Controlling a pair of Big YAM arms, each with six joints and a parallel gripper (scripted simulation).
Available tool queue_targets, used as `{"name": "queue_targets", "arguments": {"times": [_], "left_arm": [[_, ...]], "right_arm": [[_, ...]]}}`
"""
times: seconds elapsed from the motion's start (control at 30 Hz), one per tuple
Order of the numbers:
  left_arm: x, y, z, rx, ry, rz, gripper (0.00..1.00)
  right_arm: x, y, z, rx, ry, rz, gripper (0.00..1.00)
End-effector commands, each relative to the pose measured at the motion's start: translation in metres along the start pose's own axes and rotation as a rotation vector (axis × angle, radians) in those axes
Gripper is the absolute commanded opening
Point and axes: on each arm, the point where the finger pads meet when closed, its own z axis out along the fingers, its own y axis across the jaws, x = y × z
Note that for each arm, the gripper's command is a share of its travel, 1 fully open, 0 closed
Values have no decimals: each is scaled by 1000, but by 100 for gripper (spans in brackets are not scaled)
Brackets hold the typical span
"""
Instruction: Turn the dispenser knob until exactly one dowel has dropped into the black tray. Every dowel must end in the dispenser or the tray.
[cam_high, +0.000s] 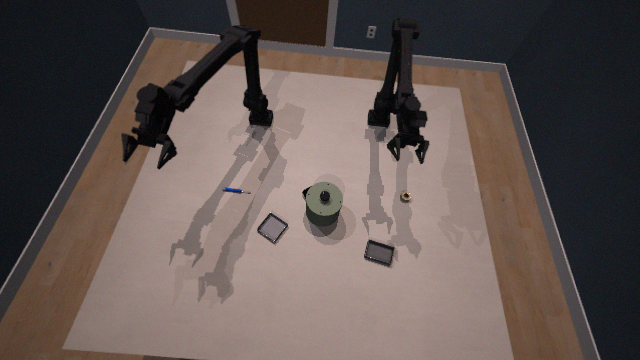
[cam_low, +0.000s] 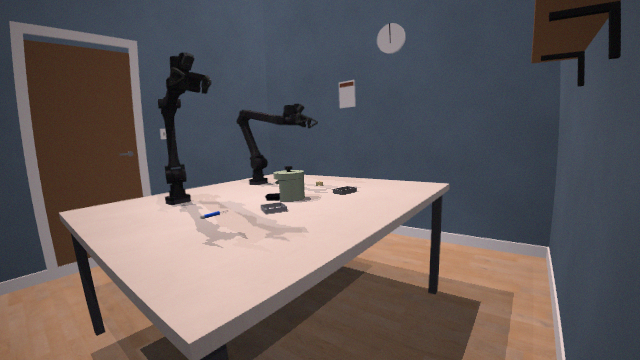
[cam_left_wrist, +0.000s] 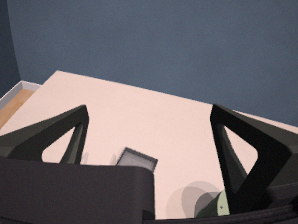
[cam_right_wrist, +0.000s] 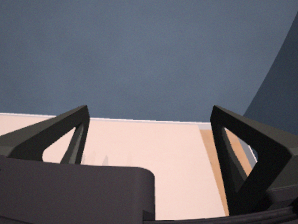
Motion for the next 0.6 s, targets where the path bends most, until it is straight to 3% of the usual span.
{"name": "queue_targets", "arguments": {"times": [0.0, 0.07, 0.1, 0.13, 0.3, 0.57], "left_arm": [[-46, -3, 5, 5, -36, 92, 100], [-32, -7, 6, 18, -8, 109, 100], [-43, -5, 6, 16, -20, 117, 100], [-72, -11, -7, 30, -67, 126, 100], [-107, -23, -20, 63, -108, 180, 100], [-103, -27, -16, 85, -81, 225, 100]], "right_arm": [[-32, -9, -33, 20, -92, 55, 100], [-36, -4, -39, 6, -106, 61, 100], [-34, -2, -46, -2, -107, 66, 100], [-34, -6, -55, 2, -115, 73, 100], [-34, -7, -87, -16, -146, 103, 100], [-35, 1, -113, -44, -175, 120, 100]]}}
